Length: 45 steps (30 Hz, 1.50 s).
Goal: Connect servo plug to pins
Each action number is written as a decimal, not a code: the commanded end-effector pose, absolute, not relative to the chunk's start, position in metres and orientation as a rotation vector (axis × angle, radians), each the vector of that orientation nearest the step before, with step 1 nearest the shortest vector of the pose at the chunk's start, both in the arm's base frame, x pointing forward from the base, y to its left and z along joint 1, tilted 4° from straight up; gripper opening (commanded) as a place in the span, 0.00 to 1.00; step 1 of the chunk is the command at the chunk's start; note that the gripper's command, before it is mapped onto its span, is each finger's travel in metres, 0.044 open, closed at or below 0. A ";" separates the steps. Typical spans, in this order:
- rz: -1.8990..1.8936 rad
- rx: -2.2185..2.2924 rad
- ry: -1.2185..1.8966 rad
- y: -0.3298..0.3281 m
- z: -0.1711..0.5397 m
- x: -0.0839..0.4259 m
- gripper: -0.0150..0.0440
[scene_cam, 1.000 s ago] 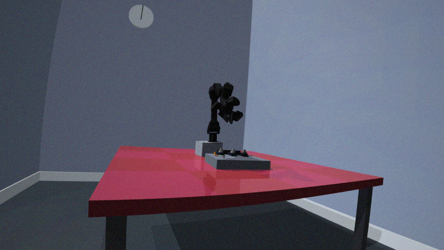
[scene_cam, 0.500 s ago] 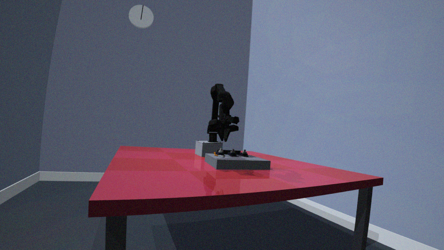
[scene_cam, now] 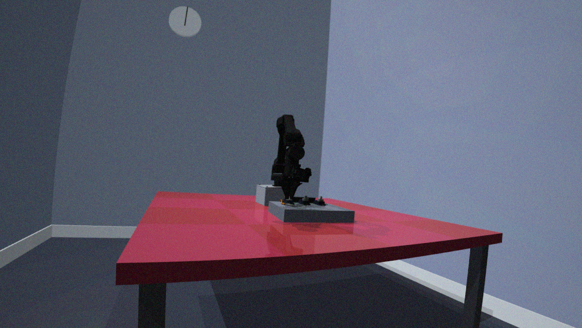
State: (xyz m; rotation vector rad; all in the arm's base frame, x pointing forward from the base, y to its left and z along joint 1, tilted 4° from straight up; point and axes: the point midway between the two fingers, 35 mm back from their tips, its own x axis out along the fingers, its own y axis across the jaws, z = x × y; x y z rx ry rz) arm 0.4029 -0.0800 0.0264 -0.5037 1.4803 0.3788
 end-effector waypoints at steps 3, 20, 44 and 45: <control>0.385 -0.507 1.495 -0.081 0.016 0.400 0.45; 0.385 -0.507 1.495 -0.082 0.002 0.400 0.29; 0.340 -0.459 1.503 -0.071 0.066 0.379 0.25; 0.332 -0.450 1.504 -0.070 0.067 0.375 0.25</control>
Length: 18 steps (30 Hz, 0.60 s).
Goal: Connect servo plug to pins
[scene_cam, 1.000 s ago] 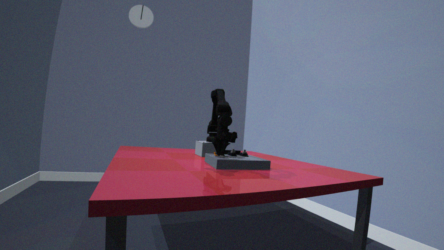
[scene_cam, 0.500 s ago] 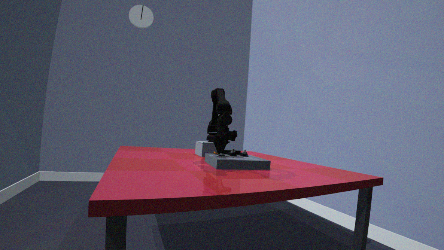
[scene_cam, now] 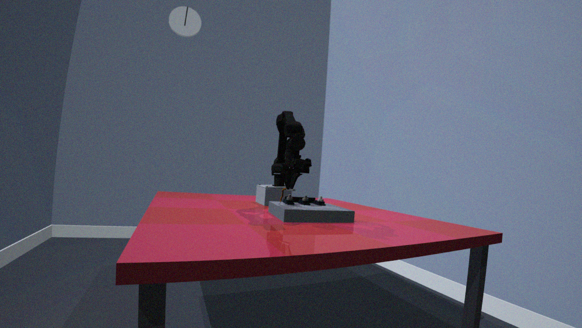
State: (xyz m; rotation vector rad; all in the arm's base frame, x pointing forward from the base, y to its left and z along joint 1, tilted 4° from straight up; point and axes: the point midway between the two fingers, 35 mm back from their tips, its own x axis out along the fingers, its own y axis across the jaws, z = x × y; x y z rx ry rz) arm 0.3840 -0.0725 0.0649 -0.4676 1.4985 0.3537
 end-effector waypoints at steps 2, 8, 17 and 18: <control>0.315 -0.432 1.507 -0.068 0.068 0.368 0.25; 0.265 -0.378 1.515 -0.062 0.071 0.346 0.25; 0.189 -0.298 1.524 -0.052 0.073 0.311 0.25; 0.180 -0.289 1.525 -0.051 0.073 0.307 0.25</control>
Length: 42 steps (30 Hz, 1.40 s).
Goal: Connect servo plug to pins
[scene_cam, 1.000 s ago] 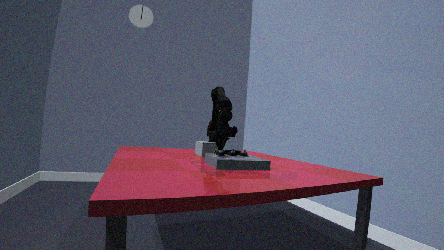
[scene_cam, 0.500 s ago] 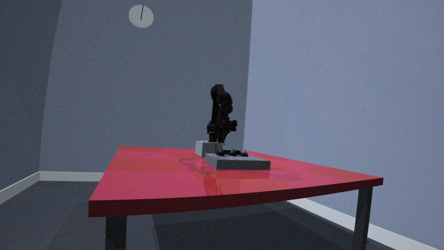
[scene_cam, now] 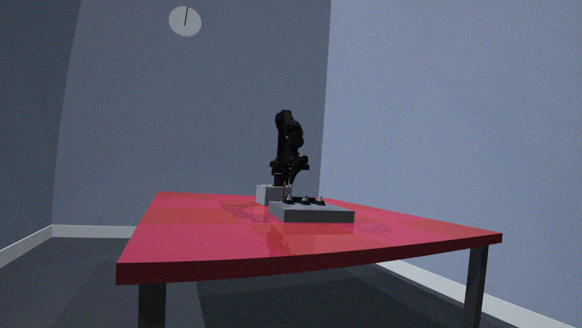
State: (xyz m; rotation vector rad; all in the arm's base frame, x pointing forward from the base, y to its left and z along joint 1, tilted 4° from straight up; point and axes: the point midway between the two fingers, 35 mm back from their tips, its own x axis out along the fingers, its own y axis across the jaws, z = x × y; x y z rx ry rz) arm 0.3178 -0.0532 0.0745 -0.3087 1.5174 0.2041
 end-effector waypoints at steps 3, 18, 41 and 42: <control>0.155 -0.262 1.527 -0.048 0.072 0.295 0.25; 0.028 -0.128 1.535 -0.035 0.062 0.235 0.25; -0.070 -0.026 1.536 -0.029 0.007 0.190 0.25; -0.070 -0.026 1.536 -0.029 0.006 0.190 0.25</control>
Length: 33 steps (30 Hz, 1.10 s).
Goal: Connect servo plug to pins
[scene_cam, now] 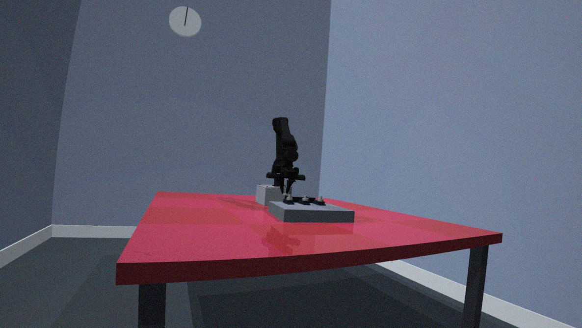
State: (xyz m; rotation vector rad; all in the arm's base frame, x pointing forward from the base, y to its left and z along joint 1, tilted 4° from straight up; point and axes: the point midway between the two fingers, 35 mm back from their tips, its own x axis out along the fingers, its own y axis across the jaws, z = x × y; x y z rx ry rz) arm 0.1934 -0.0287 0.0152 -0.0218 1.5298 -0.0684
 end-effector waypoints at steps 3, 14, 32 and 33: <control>-0.070 -0.026 1.536 -0.030 0.006 0.191 0.25; -0.070 -0.026 1.534 -0.034 0.012 0.225 0.25; -0.070 -0.026 1.533 -0.032 0.012 0.235 0.25; -0.070 -0.026 1.533 -0.032 0.012 0.236 0.25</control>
